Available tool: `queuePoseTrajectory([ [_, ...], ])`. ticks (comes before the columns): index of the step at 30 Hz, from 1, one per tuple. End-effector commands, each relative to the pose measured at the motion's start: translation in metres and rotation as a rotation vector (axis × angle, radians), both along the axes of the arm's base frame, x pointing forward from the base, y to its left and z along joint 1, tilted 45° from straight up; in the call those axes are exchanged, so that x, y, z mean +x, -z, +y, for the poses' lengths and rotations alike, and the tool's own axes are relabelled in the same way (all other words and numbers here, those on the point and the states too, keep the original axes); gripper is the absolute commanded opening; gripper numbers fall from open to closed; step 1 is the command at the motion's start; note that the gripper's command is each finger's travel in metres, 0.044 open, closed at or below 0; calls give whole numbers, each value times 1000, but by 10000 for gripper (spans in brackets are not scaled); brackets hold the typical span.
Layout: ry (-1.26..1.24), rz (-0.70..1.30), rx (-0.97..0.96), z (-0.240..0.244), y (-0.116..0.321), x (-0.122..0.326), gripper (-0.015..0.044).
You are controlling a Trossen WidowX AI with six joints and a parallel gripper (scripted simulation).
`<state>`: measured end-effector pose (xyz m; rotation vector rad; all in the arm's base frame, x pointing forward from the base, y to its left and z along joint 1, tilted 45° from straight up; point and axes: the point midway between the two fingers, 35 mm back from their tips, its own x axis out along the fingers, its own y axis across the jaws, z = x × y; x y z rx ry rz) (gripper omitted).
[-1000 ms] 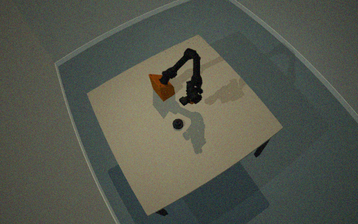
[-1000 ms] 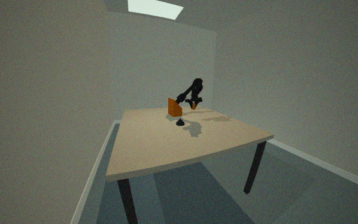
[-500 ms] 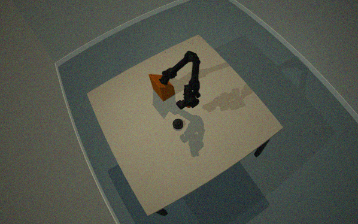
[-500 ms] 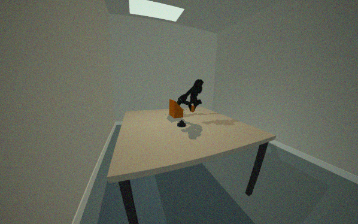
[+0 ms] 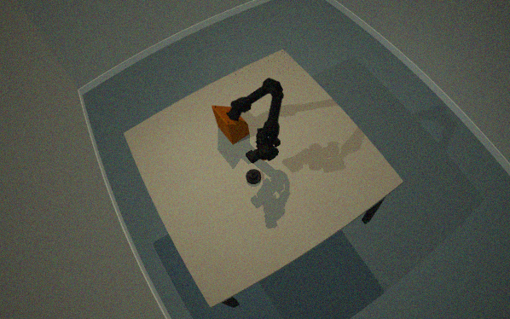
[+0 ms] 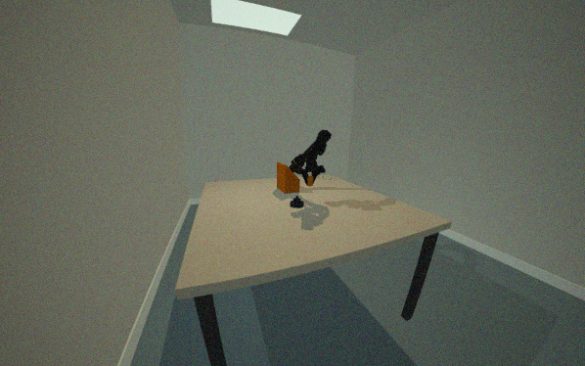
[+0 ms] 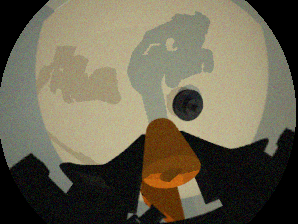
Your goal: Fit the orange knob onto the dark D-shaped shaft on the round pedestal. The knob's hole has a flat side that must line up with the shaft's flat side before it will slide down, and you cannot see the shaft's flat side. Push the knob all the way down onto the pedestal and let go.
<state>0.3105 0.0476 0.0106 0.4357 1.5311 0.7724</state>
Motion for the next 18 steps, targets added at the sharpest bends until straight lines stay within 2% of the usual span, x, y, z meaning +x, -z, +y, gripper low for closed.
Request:
queuePoseTrajectory([
  [1,2,-18,-4,-8,9,7,0],
  [18,0,-23,2,-30,57,17,0],
])
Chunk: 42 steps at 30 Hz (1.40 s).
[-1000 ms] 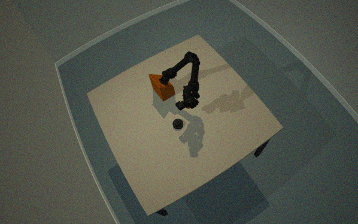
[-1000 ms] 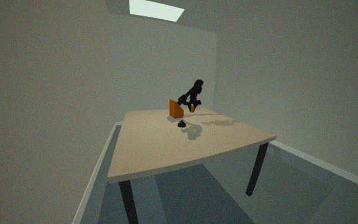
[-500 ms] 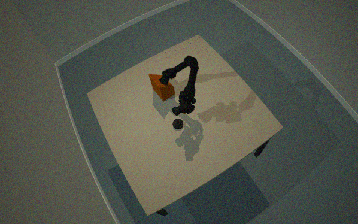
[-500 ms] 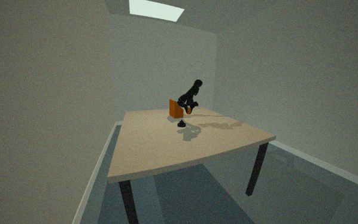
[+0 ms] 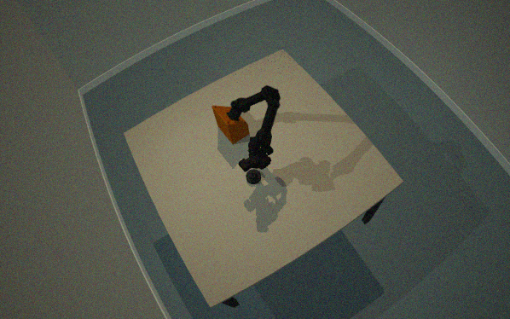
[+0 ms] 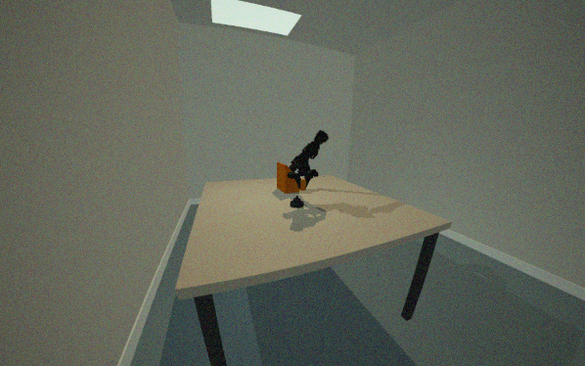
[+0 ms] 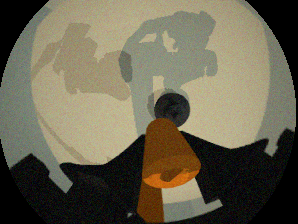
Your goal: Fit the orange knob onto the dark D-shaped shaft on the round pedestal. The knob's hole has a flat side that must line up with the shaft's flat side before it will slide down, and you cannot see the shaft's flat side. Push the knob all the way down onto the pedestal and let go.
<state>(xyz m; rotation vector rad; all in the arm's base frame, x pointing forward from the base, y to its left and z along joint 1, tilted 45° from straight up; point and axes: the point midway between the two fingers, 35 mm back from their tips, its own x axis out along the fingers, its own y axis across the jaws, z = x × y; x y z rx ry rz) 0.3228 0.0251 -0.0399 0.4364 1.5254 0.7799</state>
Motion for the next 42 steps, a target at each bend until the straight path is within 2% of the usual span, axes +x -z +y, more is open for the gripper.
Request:
queuePoseTrajectory([
  [1,2,-18,-5,-8,10,5,0],
  [12,1,-20,-1,-18,34,7,0],
  [22,1,-20,0,0,53,4,0],
  [42,-6,-27,1,-1,52,8,0],
])
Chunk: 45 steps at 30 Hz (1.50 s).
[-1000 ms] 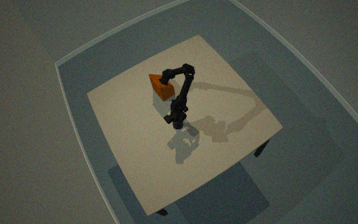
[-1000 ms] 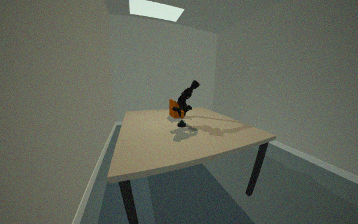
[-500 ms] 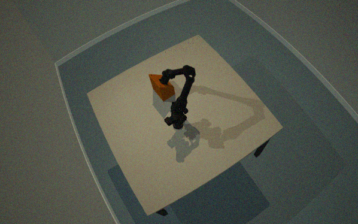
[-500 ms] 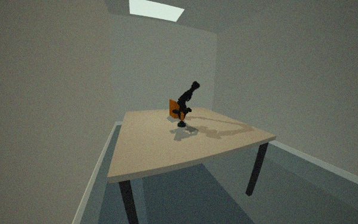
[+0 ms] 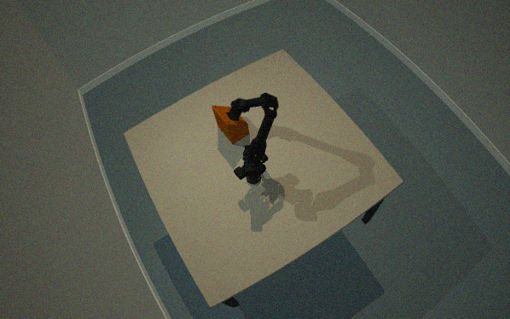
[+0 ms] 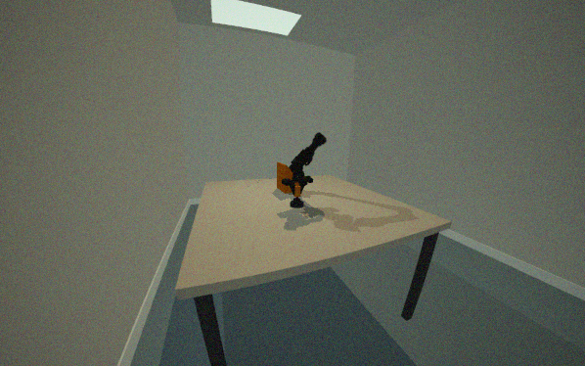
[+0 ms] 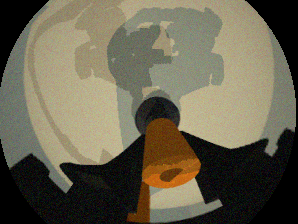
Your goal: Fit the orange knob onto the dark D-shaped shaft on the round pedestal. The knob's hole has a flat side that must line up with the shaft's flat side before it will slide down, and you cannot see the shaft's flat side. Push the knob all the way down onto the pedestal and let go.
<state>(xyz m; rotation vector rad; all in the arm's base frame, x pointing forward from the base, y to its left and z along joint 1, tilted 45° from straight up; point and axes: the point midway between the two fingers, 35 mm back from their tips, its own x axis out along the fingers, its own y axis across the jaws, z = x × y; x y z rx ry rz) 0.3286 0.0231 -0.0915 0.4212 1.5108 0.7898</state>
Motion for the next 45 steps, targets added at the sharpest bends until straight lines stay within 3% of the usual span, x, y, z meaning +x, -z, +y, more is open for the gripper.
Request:
queuePoseTrajectory([
  [1,4,-8,1,1,1,2,0],
  [16,-3,-14,2,-2,-3,0,0],
  [23,-147,-151,24,-2,-2,-4,0],
  [45,-147,-152,24,-3,-2,2,0],
])
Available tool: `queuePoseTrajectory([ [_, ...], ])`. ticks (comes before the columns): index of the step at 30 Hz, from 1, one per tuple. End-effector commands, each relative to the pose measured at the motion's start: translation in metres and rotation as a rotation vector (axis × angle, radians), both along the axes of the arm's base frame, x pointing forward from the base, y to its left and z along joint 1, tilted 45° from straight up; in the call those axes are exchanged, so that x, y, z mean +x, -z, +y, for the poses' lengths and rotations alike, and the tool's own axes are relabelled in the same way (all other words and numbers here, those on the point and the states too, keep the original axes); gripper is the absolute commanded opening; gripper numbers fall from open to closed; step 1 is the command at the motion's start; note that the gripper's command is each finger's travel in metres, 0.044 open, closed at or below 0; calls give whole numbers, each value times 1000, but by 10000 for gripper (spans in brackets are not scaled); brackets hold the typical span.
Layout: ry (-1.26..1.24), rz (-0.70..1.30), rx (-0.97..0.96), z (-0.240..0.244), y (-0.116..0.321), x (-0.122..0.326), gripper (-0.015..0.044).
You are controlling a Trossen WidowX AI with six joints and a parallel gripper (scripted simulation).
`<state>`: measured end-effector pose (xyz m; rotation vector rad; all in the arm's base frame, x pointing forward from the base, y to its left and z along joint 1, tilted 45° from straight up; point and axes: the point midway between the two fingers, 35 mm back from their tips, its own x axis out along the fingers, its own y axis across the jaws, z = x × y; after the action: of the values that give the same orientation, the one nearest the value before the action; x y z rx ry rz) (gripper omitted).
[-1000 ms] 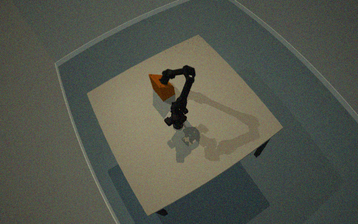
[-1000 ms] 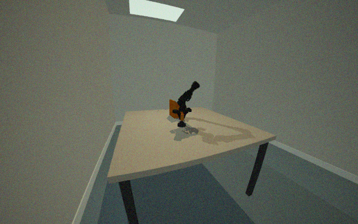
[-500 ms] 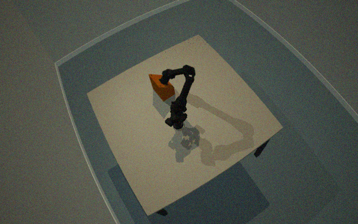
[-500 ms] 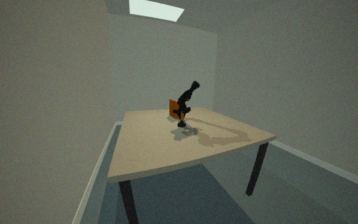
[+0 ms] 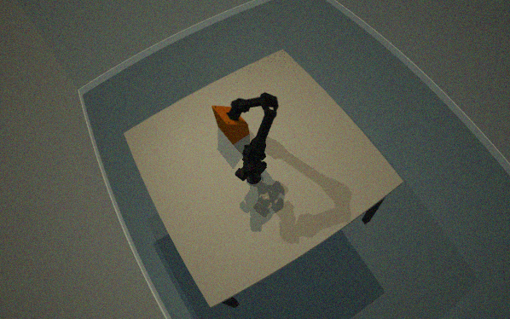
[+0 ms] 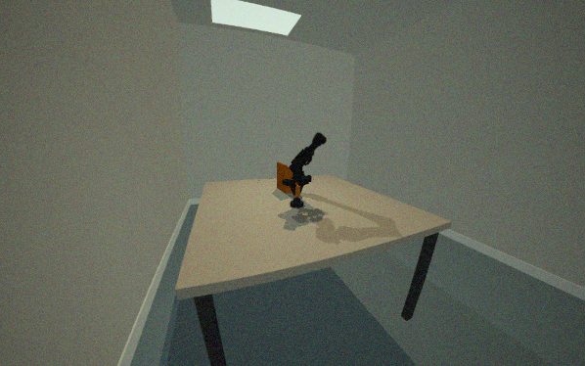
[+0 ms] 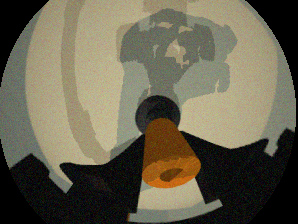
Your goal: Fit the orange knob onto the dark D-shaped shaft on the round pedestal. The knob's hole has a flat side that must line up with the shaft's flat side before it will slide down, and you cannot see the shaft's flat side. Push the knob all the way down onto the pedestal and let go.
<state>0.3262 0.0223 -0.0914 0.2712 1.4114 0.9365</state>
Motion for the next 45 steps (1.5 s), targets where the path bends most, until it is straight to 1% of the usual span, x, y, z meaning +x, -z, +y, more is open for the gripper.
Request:
queuePoseTrajectory([
  [1,0,-11,-2,-2,-2,5,0],
  [19,0,-11,-2,-2,-2,4,0],
  [27,-150,-155,21,-3,-2,1,0],
  [45,-150,-154,21,1,3,-1,0],
])
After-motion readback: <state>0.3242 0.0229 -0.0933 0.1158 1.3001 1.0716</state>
